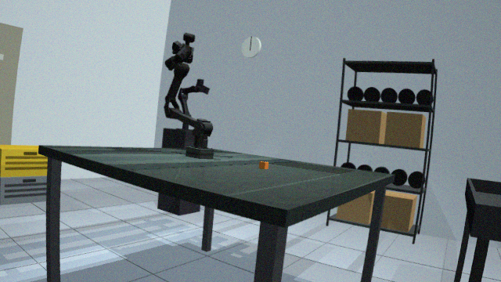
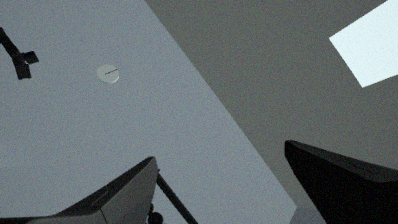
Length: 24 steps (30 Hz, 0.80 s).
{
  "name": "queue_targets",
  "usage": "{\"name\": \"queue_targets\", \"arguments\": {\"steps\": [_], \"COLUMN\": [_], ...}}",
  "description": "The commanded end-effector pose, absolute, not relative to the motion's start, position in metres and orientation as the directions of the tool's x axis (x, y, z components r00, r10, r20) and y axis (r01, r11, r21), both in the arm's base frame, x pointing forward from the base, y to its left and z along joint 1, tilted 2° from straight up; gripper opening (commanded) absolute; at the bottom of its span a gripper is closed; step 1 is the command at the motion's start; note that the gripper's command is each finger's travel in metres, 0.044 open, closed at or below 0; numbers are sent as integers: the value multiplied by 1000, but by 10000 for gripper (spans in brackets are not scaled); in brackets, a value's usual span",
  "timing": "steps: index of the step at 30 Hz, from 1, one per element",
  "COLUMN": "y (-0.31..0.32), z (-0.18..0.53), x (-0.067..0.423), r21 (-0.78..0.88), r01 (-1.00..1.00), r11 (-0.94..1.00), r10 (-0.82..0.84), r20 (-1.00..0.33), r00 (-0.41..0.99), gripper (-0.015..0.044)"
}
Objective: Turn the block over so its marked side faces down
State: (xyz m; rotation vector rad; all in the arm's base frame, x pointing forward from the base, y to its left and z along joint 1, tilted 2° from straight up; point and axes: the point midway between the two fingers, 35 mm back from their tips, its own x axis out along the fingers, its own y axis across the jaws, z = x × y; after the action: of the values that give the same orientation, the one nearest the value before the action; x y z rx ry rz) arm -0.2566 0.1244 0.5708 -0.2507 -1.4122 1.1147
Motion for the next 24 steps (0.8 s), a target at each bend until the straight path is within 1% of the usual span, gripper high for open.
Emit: {"name": "queue_targets", "arguments": {"steps": [1,2,4,9,13,18,24], "y": [124,123,119,107,97,85,75], "z": [572,577,594,631,647,652,632], "x": [-254,-247,-220,-140,-70,19,124], "r21": [-722,-709,-656,-493,-351,-169,57], "r01": [-466,-480,-526,-622,-673,-696,-684], "r11": [510,517,542,608,651,698,727], "r10": [727,722,703,647,604,554,505], "r20": [652,662,697,762,776,743,631], "r00": [-215,-200,-144,29,181,375,589], "gripper": [426,440,440,440,440,440,440]}}
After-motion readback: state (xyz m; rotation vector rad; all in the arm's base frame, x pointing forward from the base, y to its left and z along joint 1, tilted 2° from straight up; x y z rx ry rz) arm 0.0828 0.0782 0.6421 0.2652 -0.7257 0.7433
